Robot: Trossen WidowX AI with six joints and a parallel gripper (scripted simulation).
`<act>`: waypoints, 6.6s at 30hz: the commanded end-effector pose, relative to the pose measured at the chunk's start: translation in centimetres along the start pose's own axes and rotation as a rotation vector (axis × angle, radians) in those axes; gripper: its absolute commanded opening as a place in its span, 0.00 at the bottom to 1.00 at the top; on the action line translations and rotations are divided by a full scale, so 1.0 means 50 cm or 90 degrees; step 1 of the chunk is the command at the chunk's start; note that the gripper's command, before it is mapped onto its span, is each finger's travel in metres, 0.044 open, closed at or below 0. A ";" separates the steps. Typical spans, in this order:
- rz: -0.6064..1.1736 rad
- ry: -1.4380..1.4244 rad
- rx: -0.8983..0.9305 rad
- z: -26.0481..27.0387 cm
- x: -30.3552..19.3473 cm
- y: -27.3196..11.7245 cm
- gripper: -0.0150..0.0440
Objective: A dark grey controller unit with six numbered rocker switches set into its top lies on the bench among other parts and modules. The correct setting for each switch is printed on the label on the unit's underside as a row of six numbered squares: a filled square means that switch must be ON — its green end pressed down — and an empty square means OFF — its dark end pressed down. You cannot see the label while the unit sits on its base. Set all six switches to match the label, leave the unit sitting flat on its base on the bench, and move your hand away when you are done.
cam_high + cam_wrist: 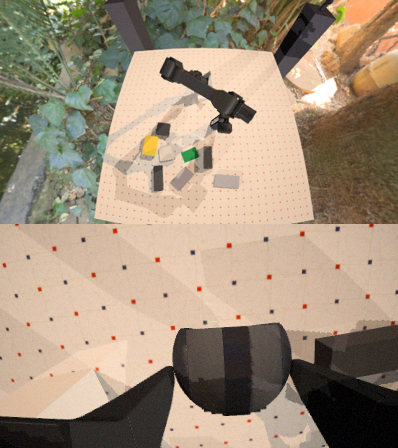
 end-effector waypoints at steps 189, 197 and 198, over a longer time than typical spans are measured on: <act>0.015 -0.006 0.000 -0.023 -0.286 0.074 0.83; 0.015 -0.006 0.000 -0.024 -0.296 0.082 0.83; 0.015 -0.006 0.000 -0.024 -0.297 0.083 0.83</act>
Point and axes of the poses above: the point midway between the two fingers, 35 mm back from their tips, its own y axis out along the fingers, its own z axis across the jaws, x = y × z, the point moved 8 cm from there along -y, back along the fingers, and after that the axes turned 4 degrees about y, right-handed, at the moved point
